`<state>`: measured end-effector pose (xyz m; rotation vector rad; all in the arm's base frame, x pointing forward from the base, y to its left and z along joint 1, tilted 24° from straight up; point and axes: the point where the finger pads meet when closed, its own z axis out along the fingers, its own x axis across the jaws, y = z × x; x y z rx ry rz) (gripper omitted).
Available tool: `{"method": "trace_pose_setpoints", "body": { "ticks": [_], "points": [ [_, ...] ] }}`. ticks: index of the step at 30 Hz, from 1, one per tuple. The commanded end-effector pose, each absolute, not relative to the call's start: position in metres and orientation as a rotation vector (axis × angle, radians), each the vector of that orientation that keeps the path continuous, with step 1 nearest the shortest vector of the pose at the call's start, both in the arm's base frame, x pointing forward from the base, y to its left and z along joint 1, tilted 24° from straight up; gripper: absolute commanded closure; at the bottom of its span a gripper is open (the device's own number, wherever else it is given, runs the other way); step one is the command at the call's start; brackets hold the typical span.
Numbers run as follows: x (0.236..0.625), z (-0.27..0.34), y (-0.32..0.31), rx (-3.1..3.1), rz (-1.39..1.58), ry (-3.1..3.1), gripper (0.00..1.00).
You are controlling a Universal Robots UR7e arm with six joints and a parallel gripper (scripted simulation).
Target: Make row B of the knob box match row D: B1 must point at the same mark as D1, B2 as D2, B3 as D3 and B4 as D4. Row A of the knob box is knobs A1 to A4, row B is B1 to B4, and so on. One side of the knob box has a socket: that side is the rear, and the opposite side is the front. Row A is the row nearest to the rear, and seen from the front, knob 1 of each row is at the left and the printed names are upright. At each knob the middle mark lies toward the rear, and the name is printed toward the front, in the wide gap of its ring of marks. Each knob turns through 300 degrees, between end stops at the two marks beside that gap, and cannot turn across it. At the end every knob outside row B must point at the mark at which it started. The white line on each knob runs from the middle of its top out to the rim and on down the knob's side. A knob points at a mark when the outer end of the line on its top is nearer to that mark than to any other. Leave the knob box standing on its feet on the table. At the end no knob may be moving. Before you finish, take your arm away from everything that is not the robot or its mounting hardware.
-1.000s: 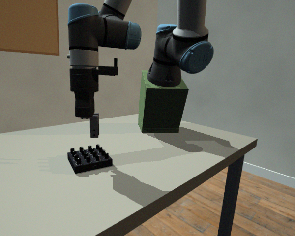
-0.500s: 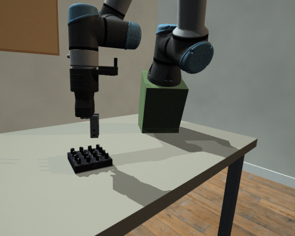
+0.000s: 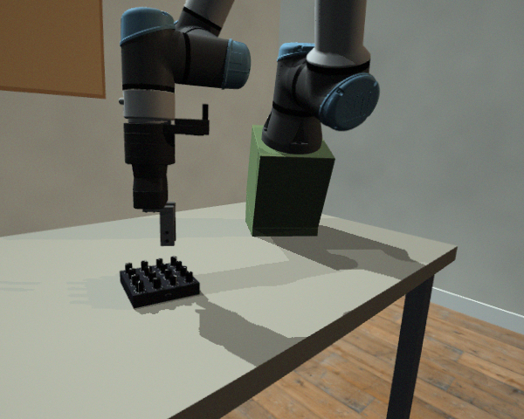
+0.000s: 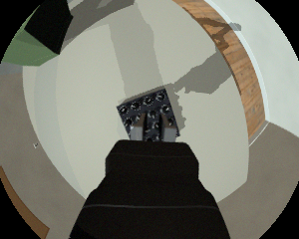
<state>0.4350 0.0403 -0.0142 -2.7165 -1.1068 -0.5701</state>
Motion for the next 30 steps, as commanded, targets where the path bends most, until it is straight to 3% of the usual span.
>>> {"method": "trace_pose_setpoints", "body": {
  "ticks": [1, 30],
  "points": [
    [0.438, -0.016, 0.041, -2.717, -0.574, -1.110, 0.54],
    [0.448, -0.045, 0.049, -2.717, -0.575, -1.111, 0.54]
  ]
}}
